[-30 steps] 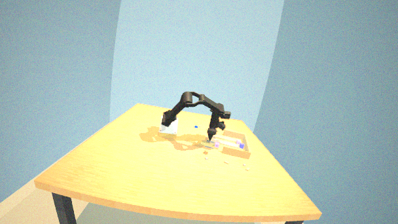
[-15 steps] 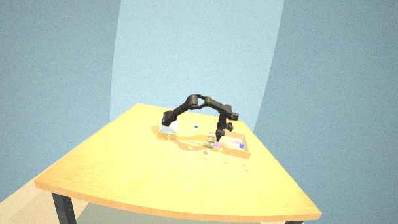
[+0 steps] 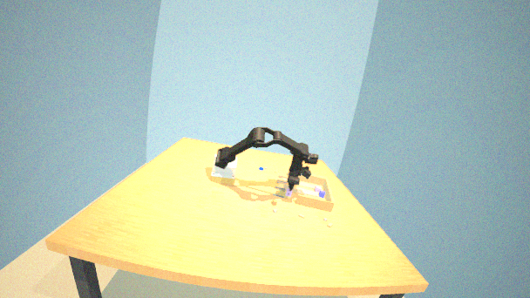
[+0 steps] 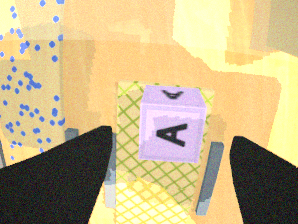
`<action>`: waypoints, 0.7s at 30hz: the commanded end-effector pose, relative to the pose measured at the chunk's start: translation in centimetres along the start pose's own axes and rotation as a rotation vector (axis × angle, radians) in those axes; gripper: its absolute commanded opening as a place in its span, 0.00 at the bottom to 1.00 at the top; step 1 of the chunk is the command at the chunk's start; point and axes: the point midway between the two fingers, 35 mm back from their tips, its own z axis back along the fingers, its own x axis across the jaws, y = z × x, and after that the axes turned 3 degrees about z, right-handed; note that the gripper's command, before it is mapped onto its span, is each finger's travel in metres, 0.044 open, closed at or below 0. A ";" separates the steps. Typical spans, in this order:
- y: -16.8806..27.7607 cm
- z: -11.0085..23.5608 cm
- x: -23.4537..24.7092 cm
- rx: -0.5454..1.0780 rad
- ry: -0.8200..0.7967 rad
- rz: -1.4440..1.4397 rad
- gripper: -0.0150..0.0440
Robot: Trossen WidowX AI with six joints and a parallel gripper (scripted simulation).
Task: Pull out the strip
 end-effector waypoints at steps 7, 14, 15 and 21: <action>0.3 -1.9 0.1 0.010 0.008 0.014 0.68; 0.3 -3.1 0.0 0.009 0.009 0.014 0.68; 0.3 -3.2 0.0 0.009 0.009 0.014 0.68; 0.4 -3.8 0.0 0.009 0.010 0.014 0.68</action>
